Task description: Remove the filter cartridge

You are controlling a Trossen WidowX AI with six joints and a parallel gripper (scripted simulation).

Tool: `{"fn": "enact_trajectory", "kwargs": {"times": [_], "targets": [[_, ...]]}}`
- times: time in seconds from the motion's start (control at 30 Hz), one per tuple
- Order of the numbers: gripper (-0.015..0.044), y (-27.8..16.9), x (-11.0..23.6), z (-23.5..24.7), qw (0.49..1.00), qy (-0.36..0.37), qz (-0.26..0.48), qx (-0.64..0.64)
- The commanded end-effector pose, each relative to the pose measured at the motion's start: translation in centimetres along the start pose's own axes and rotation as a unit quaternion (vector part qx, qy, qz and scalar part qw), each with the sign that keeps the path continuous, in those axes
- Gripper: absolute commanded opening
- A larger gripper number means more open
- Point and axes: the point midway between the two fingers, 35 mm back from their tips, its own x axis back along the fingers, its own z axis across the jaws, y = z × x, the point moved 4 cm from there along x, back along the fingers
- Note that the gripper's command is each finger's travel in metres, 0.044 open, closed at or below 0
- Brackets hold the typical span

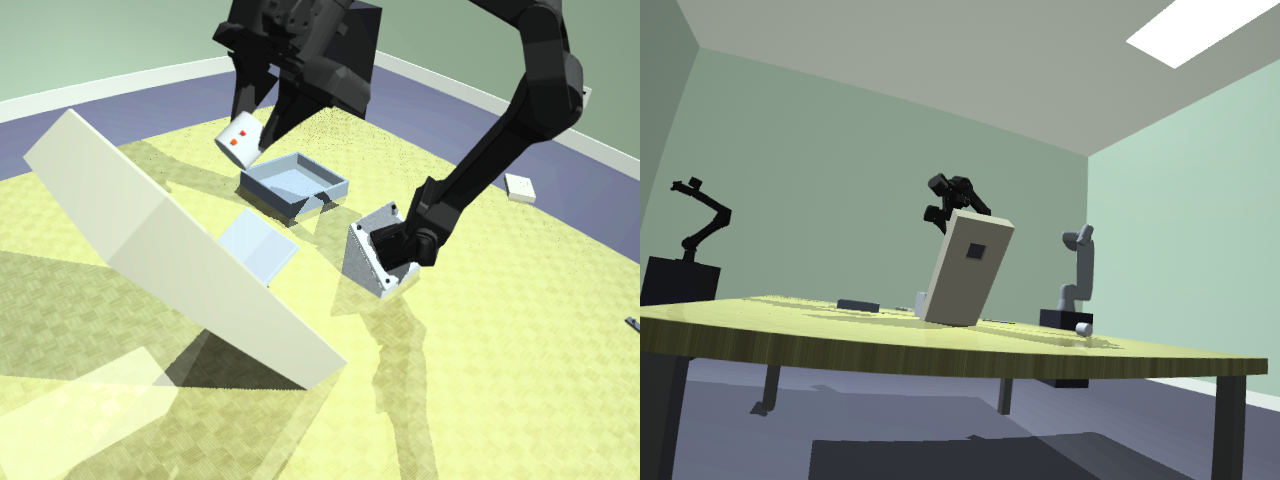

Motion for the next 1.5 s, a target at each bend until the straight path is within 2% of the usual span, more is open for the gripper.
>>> {"fn": "enact_trajectory", "kwargs": {"times": [0.0,0.2,0.27,0.57,0.83,1.1,1.33,1.47], "targets": [[0.0,0.1,-0.2,-2.2,1.0,0.0,0.004,0.003],[0.0,-0.1,-0.7,-4.9,1.0,0.005,0.009,0.005],[0.0,-0.1,-0.6,-4.0,1.0,0.004,0.008,-0.001],[0.0,-3.2,0.4,-9.6,0.983,-0.089,0.032,-0.159],[0.0,-6.7,1.8,-14.5,0.932,-0.182,0.034,-0.313],[0.0,-10.7,3.4,-18.8,0.847,-0.272,0.014,-0.456],[0.0,-11.1,3.6,-19.2,0.838,-0.28,0.012,-0.469],[0.0,-13.2,3.4,-20.1,0.82,-0.294,0.011,-0.491]]}}
